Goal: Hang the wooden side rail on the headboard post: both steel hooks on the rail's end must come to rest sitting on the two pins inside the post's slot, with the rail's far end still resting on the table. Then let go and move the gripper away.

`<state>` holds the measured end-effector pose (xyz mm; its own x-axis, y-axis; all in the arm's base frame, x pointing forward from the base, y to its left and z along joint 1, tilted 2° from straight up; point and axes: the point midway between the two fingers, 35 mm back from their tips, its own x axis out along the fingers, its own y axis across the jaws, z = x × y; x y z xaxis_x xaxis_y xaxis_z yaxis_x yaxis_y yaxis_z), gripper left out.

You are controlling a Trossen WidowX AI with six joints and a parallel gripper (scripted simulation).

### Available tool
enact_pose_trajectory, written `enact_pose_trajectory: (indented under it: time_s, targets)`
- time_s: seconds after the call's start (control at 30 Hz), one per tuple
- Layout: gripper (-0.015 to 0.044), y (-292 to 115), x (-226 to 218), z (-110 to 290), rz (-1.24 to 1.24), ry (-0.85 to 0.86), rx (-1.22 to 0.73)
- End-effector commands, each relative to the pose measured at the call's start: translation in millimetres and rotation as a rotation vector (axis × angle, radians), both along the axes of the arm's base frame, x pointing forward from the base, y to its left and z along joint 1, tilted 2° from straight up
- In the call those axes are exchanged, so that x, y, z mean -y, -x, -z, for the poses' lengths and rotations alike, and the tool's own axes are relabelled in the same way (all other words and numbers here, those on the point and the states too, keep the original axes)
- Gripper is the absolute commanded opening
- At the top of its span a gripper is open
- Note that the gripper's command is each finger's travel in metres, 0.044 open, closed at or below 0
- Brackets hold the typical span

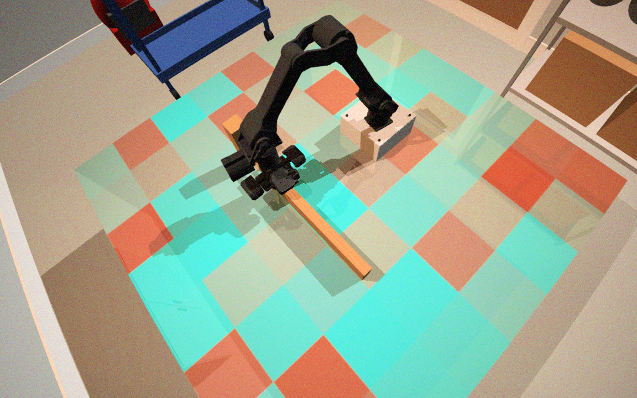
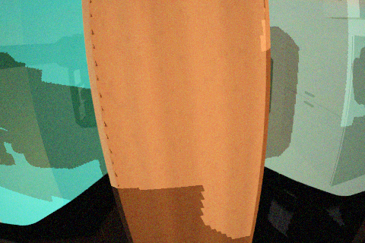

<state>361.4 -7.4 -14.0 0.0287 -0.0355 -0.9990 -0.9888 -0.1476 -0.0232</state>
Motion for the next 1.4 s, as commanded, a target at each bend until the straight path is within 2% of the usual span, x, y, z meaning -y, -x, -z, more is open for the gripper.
enact_pose_trajectory:
  time_s: [0.0, 1.37]
  targets:
    - [0.0, -1.5, -0.5, -3.4, 0.008, -0.004, 0.008]
    - [0.0, -1.2, -0.7, -10.2, 0.008, -0.004, 0.008]
